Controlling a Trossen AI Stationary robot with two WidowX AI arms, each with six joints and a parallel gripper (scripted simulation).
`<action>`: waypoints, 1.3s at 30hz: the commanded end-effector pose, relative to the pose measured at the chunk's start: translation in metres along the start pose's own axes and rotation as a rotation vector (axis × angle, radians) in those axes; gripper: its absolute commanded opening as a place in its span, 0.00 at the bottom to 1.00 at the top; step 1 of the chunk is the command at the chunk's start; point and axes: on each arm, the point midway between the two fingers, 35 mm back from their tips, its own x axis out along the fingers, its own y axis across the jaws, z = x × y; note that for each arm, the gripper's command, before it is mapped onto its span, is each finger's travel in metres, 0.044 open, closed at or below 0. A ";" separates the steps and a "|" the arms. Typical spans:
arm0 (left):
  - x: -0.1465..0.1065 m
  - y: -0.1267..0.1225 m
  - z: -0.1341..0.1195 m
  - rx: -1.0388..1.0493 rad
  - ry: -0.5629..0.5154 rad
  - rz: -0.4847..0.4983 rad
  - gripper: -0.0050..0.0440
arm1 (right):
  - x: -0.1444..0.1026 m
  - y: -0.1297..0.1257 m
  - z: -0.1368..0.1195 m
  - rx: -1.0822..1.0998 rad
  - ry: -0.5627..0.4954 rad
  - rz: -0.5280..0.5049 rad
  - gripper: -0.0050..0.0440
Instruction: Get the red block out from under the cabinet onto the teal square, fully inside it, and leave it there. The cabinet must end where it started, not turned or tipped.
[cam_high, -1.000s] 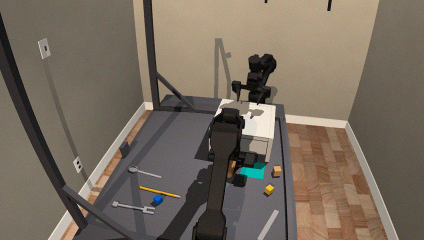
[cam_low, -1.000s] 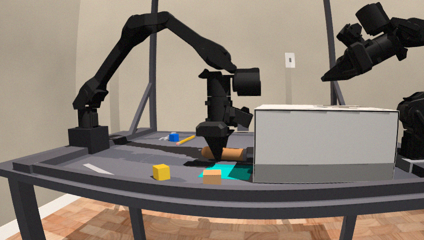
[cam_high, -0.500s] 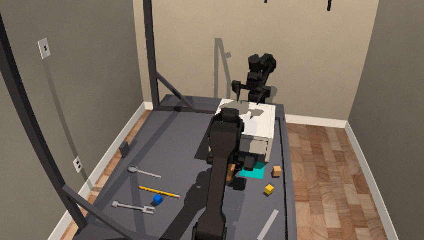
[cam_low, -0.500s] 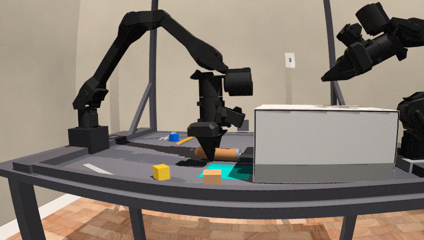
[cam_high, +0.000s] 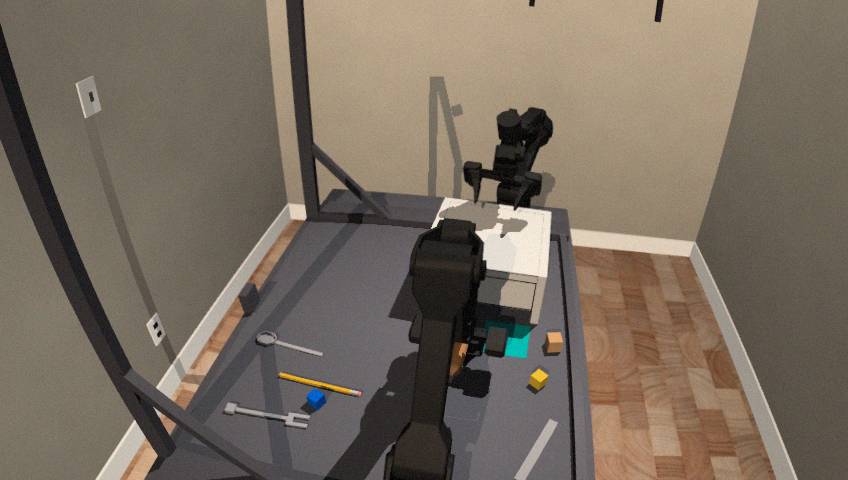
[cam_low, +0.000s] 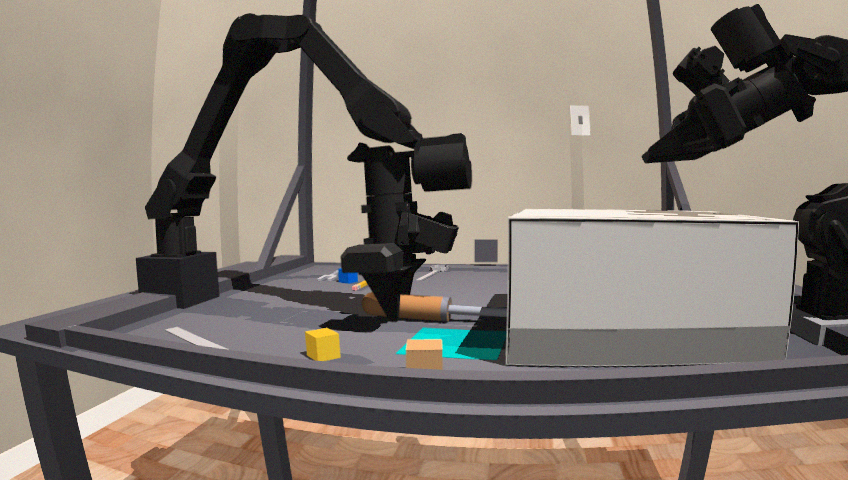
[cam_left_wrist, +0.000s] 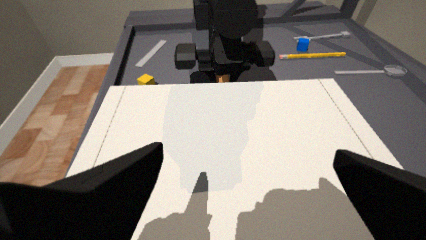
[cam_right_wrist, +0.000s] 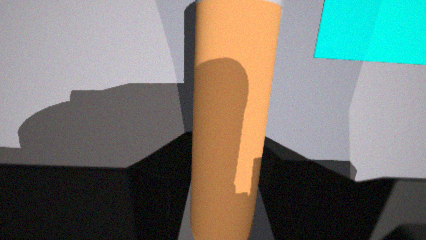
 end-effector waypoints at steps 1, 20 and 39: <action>-0.002 0.000 0.006 0.000 -0.014 0.000 1.00 | 0.003 0.000 -0.027 0.003 0.018 -0.003 0.32; -0.002 0.000 0.006 0.000 -0.014 0.000 1.00 | 0.002 0.000 -0.106 0.004 0.023 -0.002 0.32; -0.002 0.000 0.006 0.000 -0.014 0.000 1.00 | -0.006 0.000 -0.161 0.003 0.038 -0.002 0.32</action>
